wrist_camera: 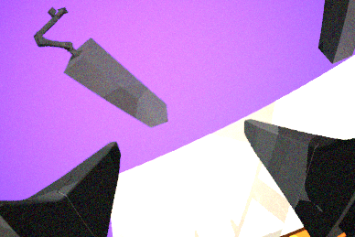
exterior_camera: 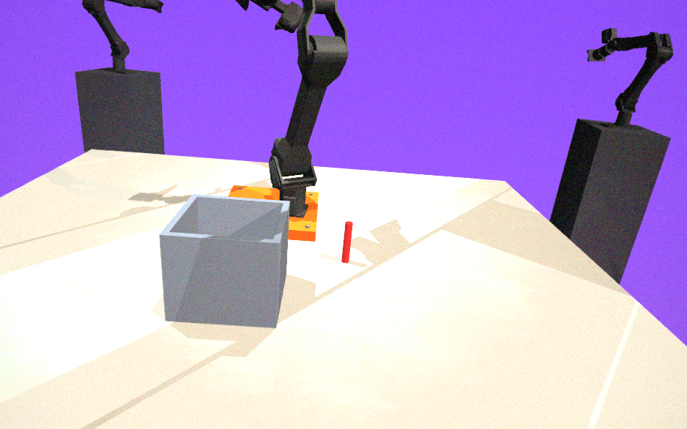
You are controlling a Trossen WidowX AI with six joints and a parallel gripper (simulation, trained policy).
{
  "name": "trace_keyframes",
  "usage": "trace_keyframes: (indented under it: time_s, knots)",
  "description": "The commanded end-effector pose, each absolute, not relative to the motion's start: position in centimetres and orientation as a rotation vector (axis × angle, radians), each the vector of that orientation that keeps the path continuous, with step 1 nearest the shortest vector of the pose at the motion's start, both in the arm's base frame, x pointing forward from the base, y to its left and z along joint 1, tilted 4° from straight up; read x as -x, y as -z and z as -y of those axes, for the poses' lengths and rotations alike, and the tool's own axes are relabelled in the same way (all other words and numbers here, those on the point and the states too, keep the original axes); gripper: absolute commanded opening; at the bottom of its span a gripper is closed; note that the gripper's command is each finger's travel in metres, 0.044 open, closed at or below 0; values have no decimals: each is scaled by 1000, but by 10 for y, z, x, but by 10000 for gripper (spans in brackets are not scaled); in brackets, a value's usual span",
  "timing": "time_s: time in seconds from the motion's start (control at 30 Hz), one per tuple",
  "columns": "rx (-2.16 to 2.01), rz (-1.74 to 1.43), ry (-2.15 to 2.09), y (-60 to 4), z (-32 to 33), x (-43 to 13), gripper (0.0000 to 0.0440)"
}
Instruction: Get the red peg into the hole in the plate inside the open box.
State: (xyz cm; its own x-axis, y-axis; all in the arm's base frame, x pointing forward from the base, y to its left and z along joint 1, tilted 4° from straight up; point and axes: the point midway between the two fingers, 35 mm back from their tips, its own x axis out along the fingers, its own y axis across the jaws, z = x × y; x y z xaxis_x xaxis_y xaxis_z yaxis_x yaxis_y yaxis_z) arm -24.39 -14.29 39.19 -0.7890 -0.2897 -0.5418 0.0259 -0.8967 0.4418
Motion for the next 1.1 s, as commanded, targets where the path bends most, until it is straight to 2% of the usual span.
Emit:
trace_keyframes:
  time_s: [0.0, 0.03, 0.57, 1.07]
  knots:
    - [-935, 631, 2741, -393, 145, 243, 425]
    - [-939, 634, 2728, -393, 149, 241, 440]
    - [-929, 814, 2289, -434, 229, 163, 440]
    - [-1012, 868, 1840, -470, 259, 64, 440]
